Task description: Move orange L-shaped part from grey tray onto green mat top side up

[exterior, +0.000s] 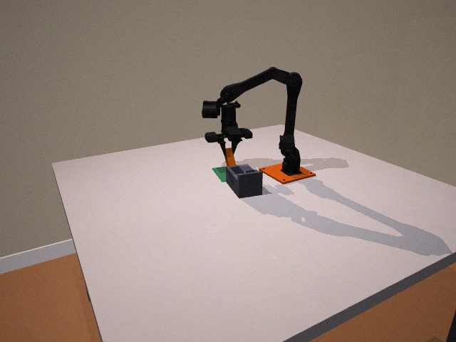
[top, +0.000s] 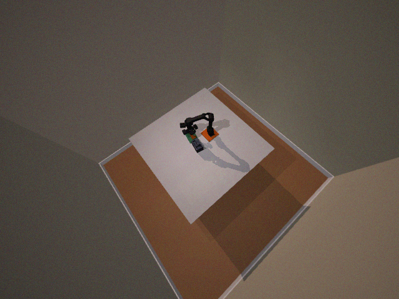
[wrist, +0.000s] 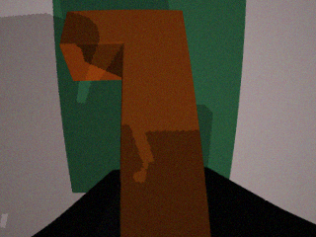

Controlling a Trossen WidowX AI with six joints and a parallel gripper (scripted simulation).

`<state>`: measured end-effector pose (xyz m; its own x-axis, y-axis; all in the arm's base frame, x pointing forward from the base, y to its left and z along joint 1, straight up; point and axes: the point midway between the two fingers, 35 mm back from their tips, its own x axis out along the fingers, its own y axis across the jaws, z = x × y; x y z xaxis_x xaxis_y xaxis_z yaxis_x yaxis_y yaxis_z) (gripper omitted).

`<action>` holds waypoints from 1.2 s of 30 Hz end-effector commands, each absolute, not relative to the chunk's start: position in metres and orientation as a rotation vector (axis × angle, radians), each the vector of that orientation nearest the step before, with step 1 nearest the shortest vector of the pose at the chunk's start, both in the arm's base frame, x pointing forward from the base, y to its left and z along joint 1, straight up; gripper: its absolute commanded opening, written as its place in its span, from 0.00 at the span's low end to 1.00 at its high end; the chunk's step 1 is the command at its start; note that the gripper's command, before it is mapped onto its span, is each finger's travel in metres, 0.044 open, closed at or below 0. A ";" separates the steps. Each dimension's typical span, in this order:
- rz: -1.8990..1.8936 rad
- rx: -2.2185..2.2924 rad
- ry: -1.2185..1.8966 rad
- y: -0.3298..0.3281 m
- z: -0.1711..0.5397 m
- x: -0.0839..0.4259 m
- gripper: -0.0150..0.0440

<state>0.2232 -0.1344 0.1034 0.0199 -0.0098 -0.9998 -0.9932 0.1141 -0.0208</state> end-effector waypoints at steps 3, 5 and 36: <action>1.106 -1.141 1.252 -0.135 0.109 0.224 0.74; 1.106 -1.141 1.252 -0.136 0.123 0.225 0.83; 1.097 -1.148 1.249 -0.134 0.187 0.223 0.93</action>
